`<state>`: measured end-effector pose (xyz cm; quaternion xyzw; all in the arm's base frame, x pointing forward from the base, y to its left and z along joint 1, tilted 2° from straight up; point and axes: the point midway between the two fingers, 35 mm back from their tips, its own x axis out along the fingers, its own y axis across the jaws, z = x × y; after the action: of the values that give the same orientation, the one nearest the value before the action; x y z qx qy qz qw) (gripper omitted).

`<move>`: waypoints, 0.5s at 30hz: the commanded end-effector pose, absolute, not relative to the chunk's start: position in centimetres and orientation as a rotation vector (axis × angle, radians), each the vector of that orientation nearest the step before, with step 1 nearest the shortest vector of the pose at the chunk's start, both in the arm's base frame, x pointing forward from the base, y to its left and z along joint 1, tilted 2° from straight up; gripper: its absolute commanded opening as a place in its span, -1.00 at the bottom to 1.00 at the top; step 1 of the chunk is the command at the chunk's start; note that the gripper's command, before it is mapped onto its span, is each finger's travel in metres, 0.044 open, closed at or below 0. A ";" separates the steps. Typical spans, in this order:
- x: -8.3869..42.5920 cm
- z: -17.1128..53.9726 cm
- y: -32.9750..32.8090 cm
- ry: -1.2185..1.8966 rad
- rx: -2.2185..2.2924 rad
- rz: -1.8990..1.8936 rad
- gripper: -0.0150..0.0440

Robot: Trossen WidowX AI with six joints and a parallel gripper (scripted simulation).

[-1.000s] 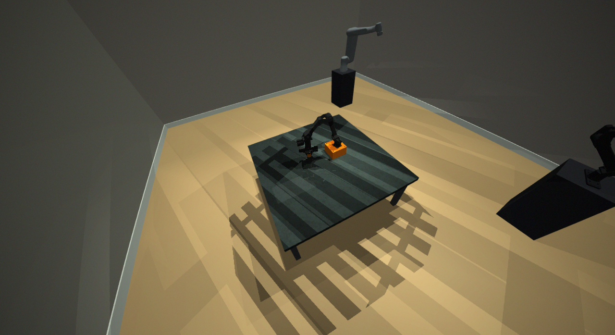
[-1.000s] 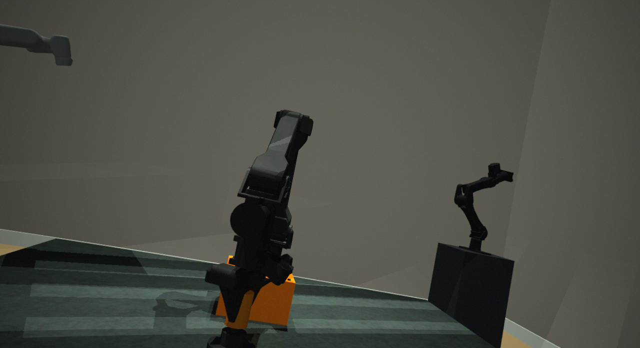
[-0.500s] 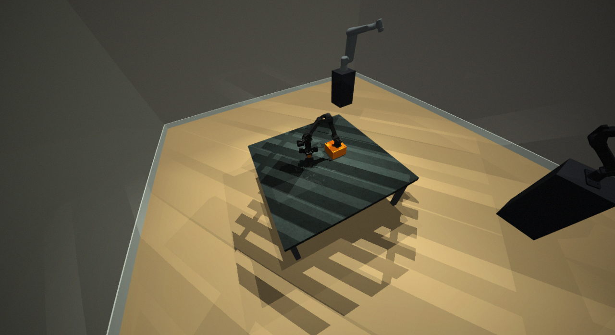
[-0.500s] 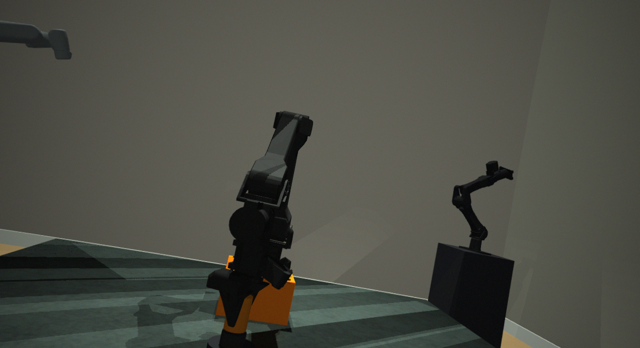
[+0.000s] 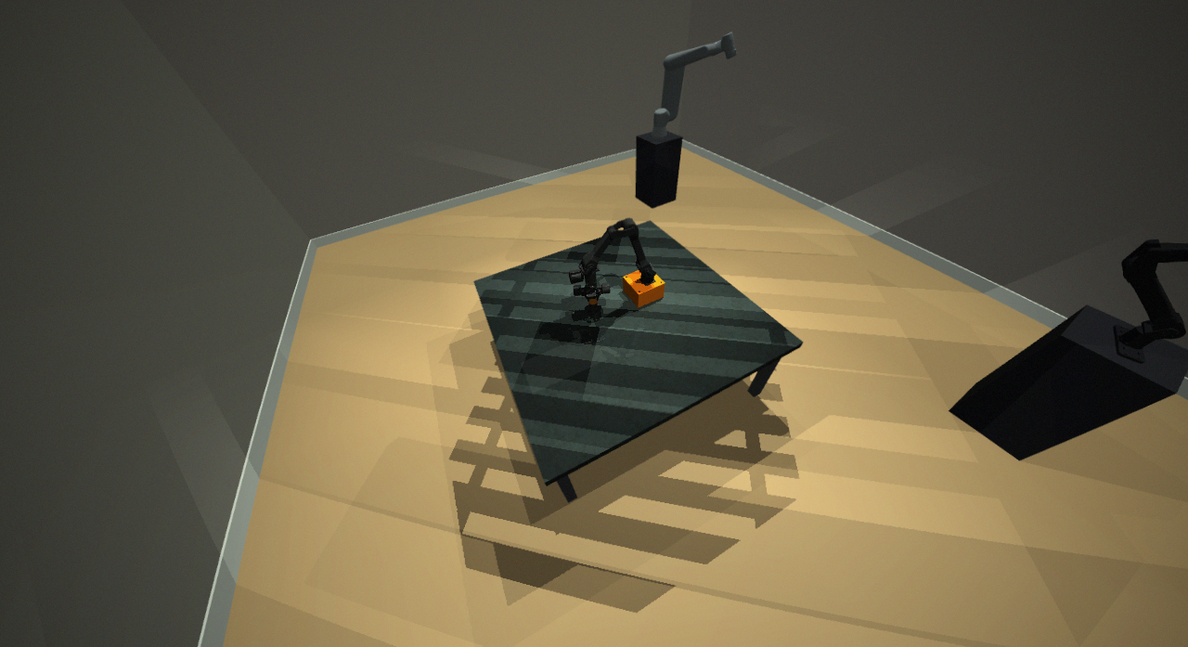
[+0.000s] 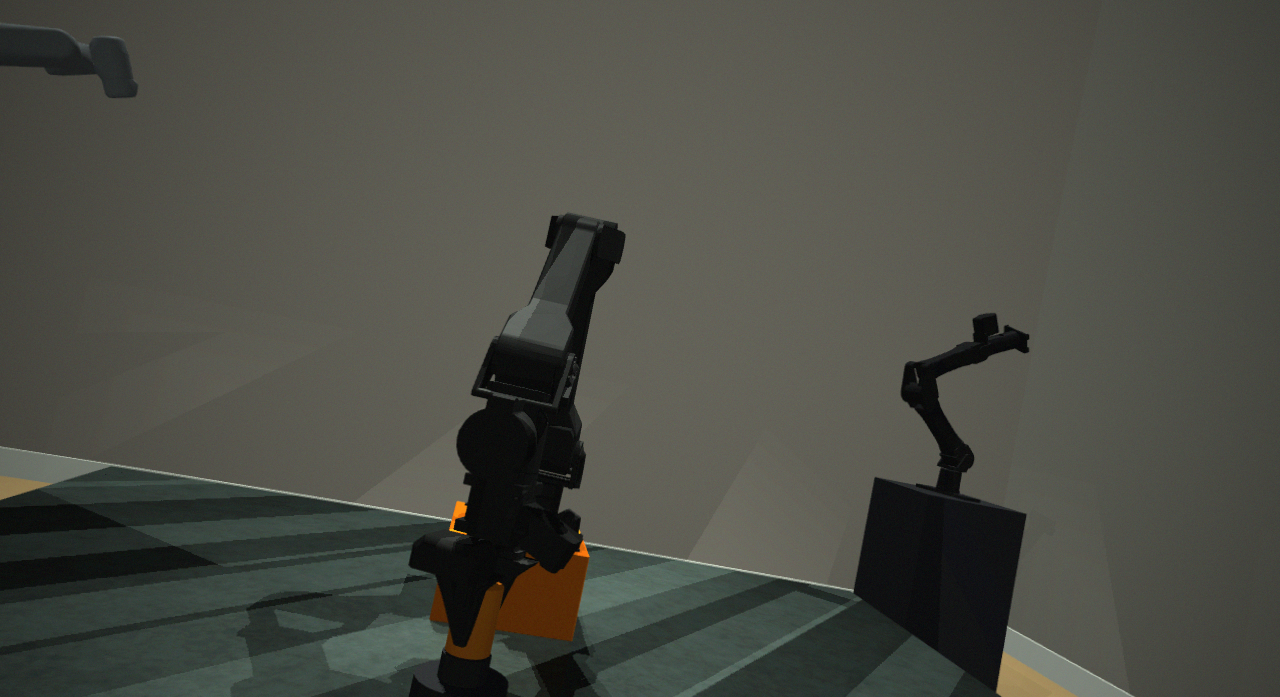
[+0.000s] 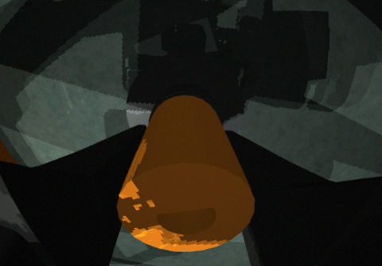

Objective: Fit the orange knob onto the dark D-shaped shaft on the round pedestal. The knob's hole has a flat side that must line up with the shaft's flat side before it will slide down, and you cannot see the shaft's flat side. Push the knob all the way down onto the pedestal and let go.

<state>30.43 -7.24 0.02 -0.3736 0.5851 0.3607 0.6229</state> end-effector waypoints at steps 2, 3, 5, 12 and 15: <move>30.5 0.0 -7.2 1.342 -0.861 0.830 -0.22; 30.5 0.0 -7.2 1.342 -0.861 0.830 -0.14; 30.5 0.0 -7.2 1.342 -0.861 0.830 0.04; 30.5 0.0 -7.2 1.342 -0.861 0.830 0.67; 30.5 0.0 -7.2 1.342 -0.861 0.830 0.93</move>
<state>30.43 -7.24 0.02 -0.3735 0.5851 0.3607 0.6229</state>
